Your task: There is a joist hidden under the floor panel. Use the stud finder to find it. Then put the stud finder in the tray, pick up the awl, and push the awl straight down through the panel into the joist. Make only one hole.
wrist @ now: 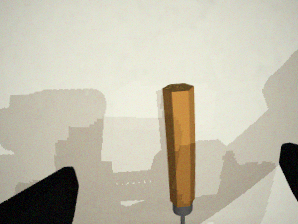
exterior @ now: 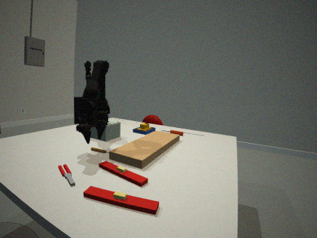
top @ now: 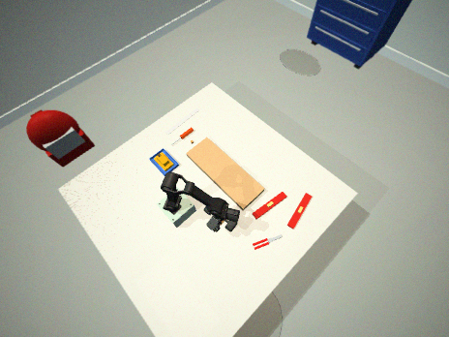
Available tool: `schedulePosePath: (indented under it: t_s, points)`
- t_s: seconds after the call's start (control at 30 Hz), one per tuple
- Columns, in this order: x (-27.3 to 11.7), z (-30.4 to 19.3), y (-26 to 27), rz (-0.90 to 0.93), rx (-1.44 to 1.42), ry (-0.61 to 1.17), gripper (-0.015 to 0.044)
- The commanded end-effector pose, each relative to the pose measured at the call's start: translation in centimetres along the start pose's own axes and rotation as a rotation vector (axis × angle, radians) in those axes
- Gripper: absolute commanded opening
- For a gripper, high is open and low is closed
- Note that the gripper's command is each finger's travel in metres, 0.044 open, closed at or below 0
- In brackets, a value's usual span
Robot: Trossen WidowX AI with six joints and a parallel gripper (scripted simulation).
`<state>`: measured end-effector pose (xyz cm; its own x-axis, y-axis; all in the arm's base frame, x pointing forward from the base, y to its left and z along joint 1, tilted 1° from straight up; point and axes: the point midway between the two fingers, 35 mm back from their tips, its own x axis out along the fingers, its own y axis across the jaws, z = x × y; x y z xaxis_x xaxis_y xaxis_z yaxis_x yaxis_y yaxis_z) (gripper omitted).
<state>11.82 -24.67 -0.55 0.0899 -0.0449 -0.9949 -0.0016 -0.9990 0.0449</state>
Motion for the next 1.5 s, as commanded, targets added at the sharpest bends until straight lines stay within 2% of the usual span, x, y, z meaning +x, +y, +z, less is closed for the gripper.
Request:
schedulePosePath:
  t_s: [0.0,1.33,1.47]
  points:
    - [0.1,0.2,-0.5,-0.005,0.009,0.003,0.044]
    - [5.1,0.6,-0.6,-0.006,0.009,0.003,0.044]
    - [5.1,0.6,-0.6,-0.006,0.009,0.003,0.0335]
